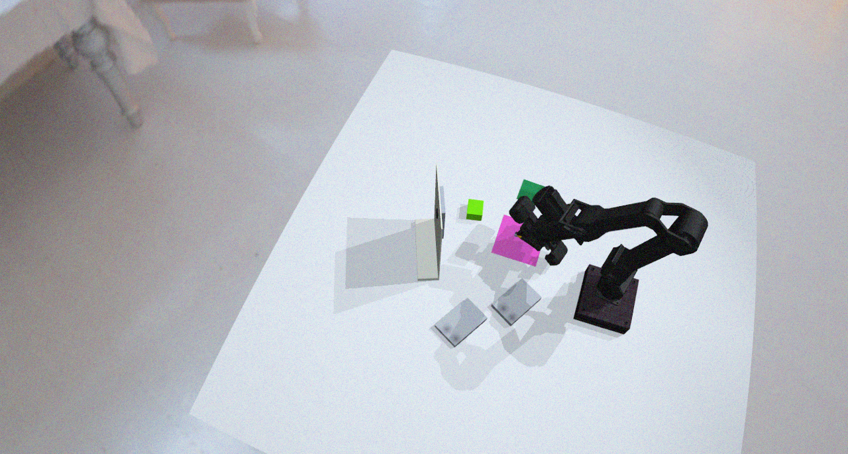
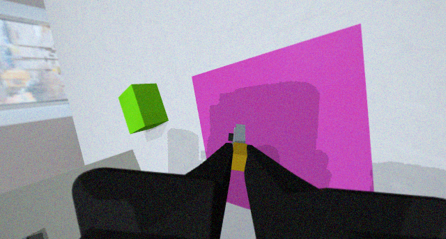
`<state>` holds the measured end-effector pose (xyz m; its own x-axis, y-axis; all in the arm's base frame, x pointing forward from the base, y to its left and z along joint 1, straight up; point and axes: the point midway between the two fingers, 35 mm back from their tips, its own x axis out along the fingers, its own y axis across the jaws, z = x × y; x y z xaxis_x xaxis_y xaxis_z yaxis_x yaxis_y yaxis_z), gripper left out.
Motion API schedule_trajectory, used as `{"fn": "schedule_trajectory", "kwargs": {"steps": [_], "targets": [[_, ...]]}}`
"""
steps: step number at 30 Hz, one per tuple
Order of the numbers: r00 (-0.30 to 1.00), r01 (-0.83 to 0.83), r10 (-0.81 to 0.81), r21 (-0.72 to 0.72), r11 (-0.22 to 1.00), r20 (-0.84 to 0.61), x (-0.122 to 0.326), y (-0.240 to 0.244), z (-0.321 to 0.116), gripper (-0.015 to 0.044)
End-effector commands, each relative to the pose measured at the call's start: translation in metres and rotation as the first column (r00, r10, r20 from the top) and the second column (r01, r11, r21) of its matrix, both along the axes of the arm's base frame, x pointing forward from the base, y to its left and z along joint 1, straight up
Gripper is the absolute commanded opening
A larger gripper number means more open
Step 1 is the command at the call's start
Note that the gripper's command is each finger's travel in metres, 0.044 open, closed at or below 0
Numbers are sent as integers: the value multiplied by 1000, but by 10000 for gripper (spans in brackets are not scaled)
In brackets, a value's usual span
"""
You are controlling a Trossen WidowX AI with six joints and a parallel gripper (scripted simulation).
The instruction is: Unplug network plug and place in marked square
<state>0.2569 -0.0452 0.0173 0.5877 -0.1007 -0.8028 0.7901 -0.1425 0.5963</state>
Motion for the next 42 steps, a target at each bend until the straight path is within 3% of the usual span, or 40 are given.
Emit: {"fn": "schedule_trajectory", "kwargs": {"steps": [1,18,24,42], "targets": [[1000,2,-2,-4,1000,-3,-1,0,-3,0],[1000,-4,4,-2,1000,0,1,2,-5,0],[1000,-4,4,-2,1000,0,1,2,-5,156],[1000,-2,2,-2,1000,-1,-4,2,3,156]]}}
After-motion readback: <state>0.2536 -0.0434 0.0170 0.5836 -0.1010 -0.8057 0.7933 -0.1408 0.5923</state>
